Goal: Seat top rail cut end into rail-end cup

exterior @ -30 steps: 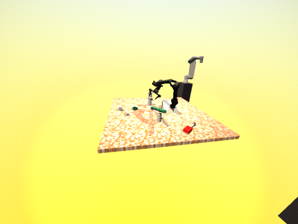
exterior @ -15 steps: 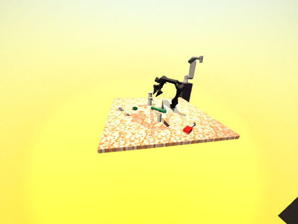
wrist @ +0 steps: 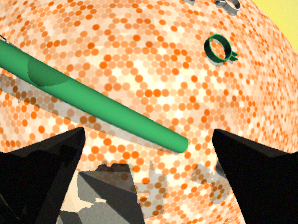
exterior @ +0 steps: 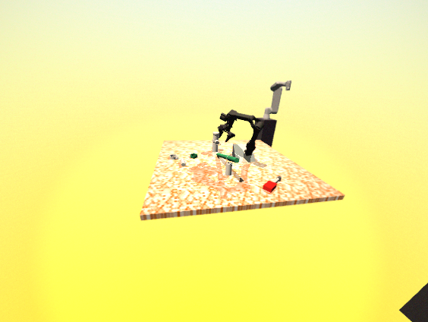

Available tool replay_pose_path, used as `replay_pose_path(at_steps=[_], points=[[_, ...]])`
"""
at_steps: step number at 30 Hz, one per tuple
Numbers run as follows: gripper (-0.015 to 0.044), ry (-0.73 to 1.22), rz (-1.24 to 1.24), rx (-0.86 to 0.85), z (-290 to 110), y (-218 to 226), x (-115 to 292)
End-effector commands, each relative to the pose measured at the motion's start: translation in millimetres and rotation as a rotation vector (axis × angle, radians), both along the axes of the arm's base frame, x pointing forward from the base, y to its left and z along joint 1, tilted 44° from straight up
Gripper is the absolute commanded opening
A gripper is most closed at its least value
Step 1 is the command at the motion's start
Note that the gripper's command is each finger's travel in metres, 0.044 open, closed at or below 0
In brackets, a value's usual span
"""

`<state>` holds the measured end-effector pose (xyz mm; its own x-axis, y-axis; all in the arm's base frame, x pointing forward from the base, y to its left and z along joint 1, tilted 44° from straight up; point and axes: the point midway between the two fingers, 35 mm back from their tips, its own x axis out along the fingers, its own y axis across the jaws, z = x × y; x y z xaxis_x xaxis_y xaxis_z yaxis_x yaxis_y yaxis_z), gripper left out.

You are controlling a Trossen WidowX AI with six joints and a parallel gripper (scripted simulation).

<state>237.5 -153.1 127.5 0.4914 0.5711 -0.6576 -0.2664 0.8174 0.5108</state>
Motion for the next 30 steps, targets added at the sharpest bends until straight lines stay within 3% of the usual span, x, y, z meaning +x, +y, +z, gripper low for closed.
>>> replay_pose_path(at_steps=[1, 8, 20, 30], points=[[0.0440, -0.152, 0.384, -0.166, -10.9, 18.4, 7.7], [0.0440, -0.455, 0.999, -0.332, -27.3, 49.3, 13.4], [0.0440, -0.464, 1.015, -0.335, -27.7, 50.1, 13.5], [0.0440, -0.465, 1.015, -0.334, -53.8, 74.6, 18.8]])
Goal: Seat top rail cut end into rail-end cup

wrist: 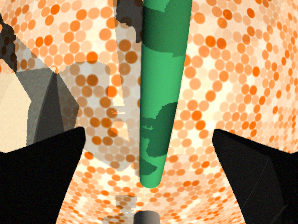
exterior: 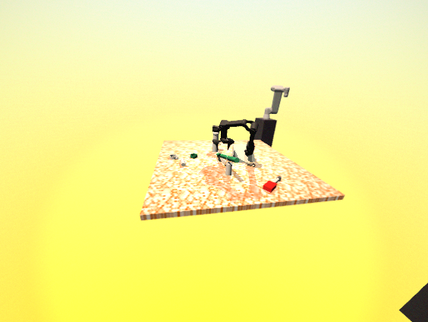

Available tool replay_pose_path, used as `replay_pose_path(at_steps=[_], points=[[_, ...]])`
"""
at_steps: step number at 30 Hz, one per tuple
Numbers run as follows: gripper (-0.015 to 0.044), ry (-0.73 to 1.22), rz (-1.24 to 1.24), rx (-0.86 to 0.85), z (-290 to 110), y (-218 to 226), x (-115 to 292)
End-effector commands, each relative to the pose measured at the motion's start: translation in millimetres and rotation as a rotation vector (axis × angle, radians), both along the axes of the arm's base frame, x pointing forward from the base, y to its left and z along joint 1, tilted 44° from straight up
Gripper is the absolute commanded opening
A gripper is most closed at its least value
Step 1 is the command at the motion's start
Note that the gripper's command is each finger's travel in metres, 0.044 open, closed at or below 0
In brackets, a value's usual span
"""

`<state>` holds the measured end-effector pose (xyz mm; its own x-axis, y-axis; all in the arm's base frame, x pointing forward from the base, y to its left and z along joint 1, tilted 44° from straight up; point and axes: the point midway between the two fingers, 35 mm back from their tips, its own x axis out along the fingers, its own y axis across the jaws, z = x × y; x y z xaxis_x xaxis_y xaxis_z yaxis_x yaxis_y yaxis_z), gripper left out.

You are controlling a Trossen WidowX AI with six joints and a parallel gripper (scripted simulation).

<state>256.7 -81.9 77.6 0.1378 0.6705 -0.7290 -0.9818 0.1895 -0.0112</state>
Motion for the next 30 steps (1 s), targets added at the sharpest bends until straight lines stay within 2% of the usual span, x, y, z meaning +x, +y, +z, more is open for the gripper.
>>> replay_pose_path(at_steps=[1, 30], points=[[0.0440, 0.001, -0.008, 0.005, -5.3, 4.7, -0.1], [0.0440, 0.001, -0.008, 0.004, -39.5, 35.6, 8.1]])
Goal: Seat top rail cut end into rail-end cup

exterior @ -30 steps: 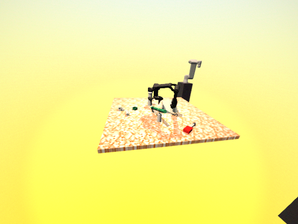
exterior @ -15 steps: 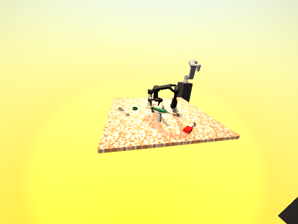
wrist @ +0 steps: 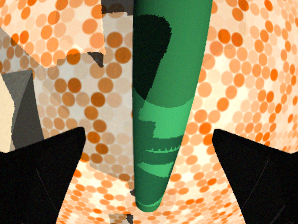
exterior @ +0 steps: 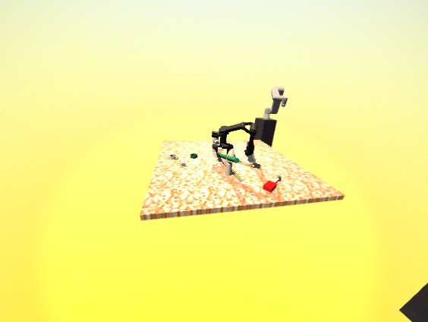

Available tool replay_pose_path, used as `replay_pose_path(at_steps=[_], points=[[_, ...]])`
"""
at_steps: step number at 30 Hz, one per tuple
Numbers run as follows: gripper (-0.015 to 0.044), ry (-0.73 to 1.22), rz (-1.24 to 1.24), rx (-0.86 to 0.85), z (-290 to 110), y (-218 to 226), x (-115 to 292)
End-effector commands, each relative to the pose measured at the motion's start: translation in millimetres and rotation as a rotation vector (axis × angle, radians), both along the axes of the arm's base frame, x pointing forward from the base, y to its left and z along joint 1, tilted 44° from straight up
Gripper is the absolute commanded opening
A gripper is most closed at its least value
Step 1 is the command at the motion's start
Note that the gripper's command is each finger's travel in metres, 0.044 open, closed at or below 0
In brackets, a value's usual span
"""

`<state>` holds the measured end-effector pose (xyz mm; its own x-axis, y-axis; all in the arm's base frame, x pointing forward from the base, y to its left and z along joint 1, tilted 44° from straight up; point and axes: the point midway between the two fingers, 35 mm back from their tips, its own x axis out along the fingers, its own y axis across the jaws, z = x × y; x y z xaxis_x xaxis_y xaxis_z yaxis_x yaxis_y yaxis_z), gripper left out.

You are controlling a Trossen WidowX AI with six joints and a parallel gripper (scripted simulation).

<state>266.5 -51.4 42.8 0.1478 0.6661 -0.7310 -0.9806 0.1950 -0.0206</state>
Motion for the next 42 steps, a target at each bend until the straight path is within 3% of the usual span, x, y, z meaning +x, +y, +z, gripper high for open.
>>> replay_pose_path(at_steps=[1, 17, 25, 40, 42], points=[[0.0440, 0.009, -0.003, 0.009, -5.8, 6.3, -1.6], [0.0440, 0.008, -0.002, 0.012, -21.8, 22.9, 0.2], [0.0230, 0.008, -0.002, 0.012, -21.8, 22.9, 0.2], [0.0130, 0.008, -0.002, 0.012, -21.8, 22.9, 0.2], [0.0078, 0.008, -0.002, 0.012, -21.2, 22.2, 0.6]])
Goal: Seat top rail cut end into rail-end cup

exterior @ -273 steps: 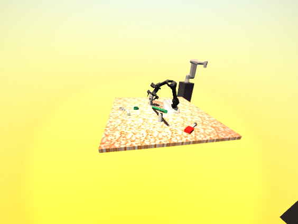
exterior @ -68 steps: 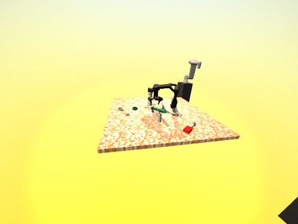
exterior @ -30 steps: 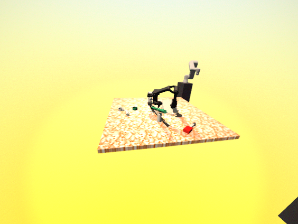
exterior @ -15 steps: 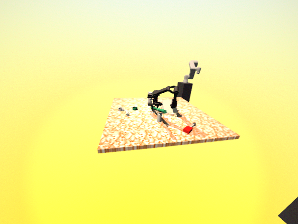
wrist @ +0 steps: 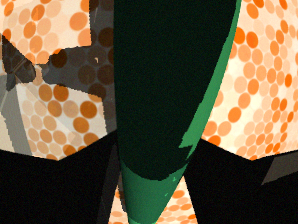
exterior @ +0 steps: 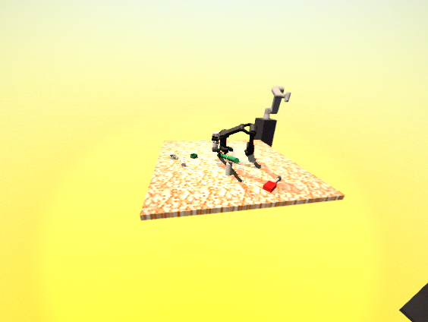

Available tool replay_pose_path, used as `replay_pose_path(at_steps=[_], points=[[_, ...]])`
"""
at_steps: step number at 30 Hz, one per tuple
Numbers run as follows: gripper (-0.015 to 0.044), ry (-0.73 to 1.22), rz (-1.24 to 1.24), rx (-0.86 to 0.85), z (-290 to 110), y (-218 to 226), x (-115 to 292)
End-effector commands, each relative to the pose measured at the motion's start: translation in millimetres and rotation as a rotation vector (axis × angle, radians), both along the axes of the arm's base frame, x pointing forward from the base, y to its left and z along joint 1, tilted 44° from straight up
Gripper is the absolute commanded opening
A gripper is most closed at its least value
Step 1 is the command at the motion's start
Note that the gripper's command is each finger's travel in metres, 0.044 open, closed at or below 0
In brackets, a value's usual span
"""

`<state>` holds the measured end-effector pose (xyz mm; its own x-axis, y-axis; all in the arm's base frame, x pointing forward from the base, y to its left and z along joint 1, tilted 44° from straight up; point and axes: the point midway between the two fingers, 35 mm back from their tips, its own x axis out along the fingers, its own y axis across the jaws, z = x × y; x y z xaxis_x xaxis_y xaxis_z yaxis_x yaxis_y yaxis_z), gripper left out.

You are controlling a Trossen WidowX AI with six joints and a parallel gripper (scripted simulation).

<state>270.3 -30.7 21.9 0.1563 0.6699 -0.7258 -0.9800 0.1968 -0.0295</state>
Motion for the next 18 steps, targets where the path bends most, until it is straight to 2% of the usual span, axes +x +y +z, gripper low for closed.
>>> replay_pose_path(at_steps=[1, 3, 10, 18], points=[[0.0051, 0.018, 0.000, 0.007, 0.2, 0.9, -2.8], [0.0000, 0.018, 0.000, 0.007, 1.7, -1.0, -1.9], [0.0000, 0.019, 0.002, -0.016, 6.0, -8.4, -0.5], [0.0000, 0.037, 0.018, -0.187, 27.4, -46.7, -2.7]])
